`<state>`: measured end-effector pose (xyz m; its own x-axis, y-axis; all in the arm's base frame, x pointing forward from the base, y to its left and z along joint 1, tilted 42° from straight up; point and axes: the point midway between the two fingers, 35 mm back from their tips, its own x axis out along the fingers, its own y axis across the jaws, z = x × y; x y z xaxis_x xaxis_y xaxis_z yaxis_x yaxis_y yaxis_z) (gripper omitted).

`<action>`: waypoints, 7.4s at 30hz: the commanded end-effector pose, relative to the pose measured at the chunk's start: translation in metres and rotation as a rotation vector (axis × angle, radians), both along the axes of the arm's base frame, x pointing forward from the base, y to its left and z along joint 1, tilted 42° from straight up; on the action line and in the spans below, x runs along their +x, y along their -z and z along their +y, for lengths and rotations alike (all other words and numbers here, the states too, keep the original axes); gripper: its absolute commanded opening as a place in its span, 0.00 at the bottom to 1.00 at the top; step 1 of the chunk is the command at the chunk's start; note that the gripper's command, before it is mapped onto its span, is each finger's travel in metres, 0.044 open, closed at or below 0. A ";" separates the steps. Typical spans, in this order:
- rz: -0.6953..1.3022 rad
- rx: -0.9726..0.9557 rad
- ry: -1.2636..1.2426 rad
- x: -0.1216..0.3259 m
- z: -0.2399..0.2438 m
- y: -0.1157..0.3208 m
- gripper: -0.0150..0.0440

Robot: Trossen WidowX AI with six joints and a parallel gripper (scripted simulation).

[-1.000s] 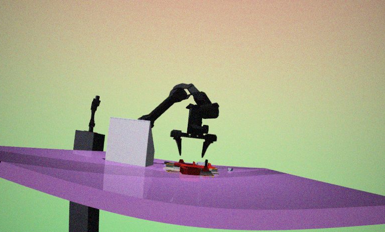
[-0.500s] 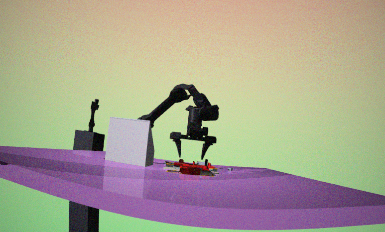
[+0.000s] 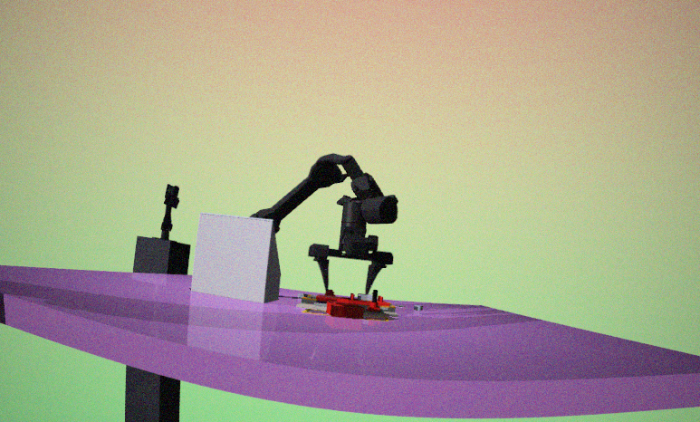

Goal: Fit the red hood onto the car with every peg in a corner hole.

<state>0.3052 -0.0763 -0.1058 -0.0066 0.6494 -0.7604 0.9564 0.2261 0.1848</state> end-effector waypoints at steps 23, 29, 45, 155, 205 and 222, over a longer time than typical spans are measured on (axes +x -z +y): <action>0.002 0.008 0.005 -0.001 0.012 0.012 1.00; 0.002 0.008 0.005 -0.001 0.014 0.015 1.00; 0.002 0.008 0.005 -0.002 0.019 0.020 1.00; -0.155 -0.003 -0.179 0.016 -0.005 -0.065 0.25; -0.937 0.026 -1.062 0.037 0.143 -0.180 0.25; -0.938 0.028 -1.061 0.034 0.170 -0.155 0.25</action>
<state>0.3403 0.0924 0.0502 0.0006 0.6654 -0.7464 -0.1457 0.7385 0.6583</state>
